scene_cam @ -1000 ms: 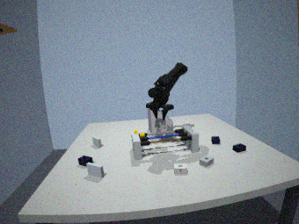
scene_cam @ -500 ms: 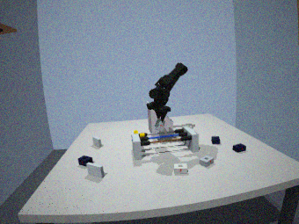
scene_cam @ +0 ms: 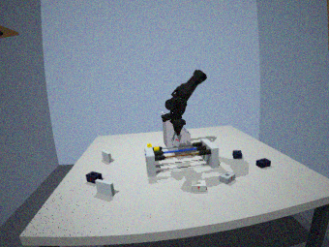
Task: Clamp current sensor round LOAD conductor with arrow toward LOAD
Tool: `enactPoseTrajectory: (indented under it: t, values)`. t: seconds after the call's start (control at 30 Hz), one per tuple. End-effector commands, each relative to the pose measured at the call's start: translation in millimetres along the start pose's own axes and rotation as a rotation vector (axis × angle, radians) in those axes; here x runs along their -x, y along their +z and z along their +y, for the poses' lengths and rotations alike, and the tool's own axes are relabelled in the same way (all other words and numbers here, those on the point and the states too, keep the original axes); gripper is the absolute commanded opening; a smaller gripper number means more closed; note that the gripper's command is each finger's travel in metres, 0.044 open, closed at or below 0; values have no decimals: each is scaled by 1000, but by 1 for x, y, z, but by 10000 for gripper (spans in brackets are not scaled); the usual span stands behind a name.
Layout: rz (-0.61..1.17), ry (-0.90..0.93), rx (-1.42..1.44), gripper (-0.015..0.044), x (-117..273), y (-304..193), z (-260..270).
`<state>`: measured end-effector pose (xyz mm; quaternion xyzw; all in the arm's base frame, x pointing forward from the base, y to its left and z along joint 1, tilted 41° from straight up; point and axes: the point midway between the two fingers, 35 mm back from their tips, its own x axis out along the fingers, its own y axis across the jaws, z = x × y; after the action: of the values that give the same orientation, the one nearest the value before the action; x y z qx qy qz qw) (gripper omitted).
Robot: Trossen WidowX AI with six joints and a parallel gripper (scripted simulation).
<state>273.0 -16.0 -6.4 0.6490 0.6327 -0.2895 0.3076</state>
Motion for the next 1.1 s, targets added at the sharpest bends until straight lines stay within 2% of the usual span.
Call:
enactPoseTrajectory:
  t: [0.0, 0.9, 1.07]
  values:
    - [4, 3, -11, 0, -6, 0, 0]
    - [7, 3, -11, 0, -49, -1, -1]
    - [2, -1, -3, 0, -46, -1, 0]
